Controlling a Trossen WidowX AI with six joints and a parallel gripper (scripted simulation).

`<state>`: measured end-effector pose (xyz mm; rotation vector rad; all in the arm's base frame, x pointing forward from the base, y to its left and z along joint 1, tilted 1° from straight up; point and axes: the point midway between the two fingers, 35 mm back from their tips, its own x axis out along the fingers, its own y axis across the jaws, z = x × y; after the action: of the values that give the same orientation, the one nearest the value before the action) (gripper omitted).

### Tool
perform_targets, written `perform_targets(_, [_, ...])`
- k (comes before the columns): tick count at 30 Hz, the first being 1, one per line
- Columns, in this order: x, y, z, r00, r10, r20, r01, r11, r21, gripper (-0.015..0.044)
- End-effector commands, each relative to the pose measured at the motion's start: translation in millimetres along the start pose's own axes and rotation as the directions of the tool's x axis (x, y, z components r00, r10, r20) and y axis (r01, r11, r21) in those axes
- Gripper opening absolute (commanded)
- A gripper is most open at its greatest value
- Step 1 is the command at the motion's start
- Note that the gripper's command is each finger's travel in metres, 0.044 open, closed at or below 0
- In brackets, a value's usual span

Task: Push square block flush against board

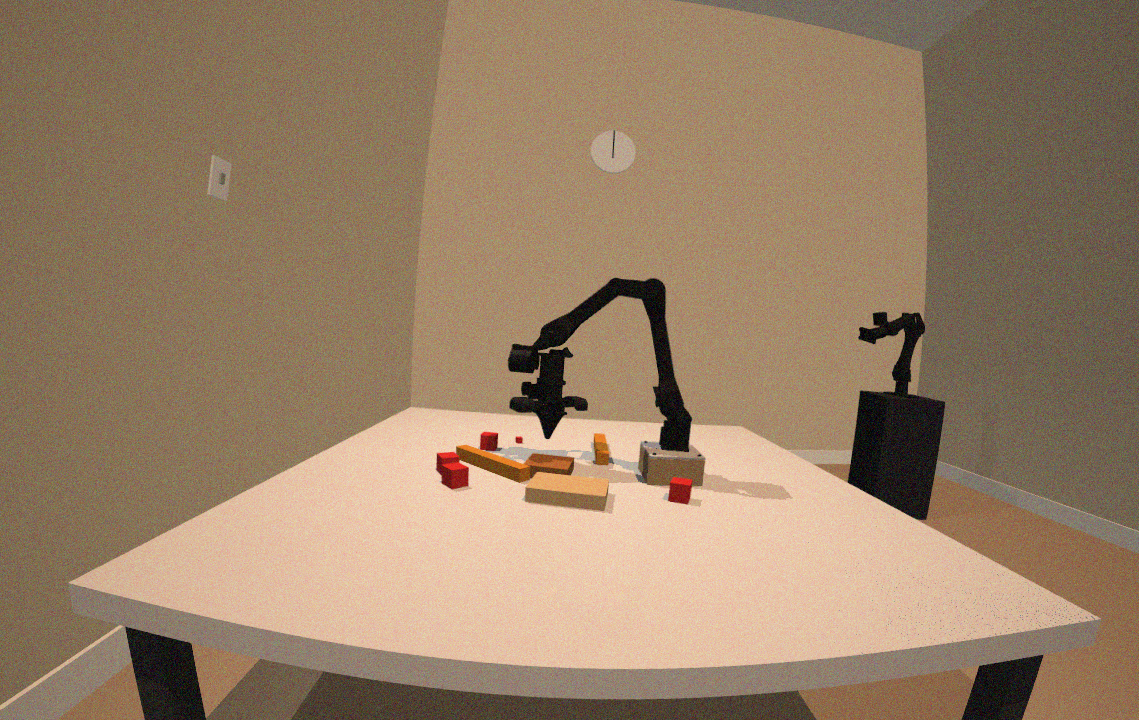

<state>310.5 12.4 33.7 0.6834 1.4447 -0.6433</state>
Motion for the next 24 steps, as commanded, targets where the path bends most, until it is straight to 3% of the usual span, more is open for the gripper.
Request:
perform_targets(1, [-1, 18, -2, 1.000, 0.000, -0.003, -0.001, 0.985, -0.173, 0.0000])
perform_targets(17, [-1, 76, -17, 1.000, 0.002, -0.008, -0.007, 0.745, -0.667, 0.0000])
perform_targets(24, [0, 91, -24, 1.000, 0.003, -0.010, -0.009, 0.633, -0.774, 0.0000])
